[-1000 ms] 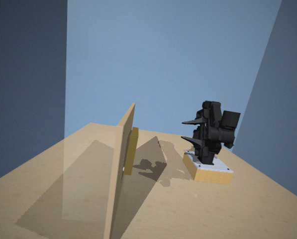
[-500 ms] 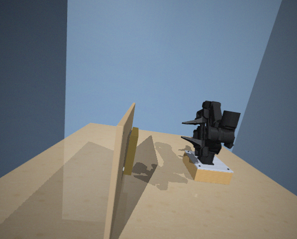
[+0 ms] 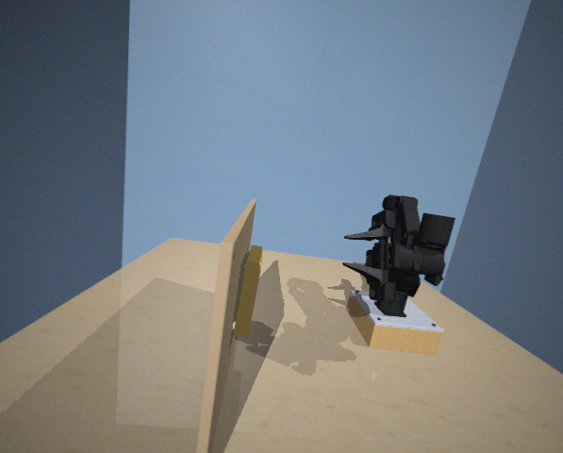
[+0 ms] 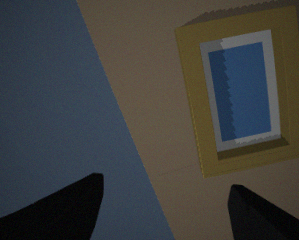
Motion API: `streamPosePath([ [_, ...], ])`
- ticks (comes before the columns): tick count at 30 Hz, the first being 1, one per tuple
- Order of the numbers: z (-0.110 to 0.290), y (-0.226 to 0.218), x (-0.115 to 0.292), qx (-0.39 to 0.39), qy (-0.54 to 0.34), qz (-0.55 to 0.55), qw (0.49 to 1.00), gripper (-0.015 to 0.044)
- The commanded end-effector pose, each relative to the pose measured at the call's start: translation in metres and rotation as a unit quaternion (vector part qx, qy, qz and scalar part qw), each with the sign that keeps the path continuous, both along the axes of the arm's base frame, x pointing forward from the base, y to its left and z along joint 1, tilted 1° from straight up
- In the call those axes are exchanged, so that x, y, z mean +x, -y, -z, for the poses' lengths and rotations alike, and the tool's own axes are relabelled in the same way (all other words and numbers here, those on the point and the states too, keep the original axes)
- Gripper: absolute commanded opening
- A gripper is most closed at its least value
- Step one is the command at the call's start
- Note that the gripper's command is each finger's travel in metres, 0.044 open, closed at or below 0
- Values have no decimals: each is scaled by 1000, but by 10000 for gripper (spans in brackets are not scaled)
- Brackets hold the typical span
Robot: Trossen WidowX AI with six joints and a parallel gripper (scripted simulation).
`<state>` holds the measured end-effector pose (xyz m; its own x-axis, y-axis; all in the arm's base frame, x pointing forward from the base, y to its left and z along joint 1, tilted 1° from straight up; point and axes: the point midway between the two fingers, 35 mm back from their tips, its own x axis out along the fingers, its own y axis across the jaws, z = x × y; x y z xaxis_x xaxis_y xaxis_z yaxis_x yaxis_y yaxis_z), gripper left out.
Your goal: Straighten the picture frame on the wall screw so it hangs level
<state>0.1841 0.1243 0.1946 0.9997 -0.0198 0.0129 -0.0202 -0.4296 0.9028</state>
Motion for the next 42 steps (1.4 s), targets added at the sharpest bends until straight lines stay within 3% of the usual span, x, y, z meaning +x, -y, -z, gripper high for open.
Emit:
streamPosePath([
  [1, 1, 1, 0, 0, 0, 2, 1000, 260],
  [5, 1, -2, 3, -8, 0, 0, 1000, 260],
  [17, 33, -22, 60, -142, -1, 4, 990, 260],
  [34, 33, -21, 65, -144, 0, 5, 990, 260],
  [42, 29, -21, 134, -144, 3, 5, 990, 260],
])
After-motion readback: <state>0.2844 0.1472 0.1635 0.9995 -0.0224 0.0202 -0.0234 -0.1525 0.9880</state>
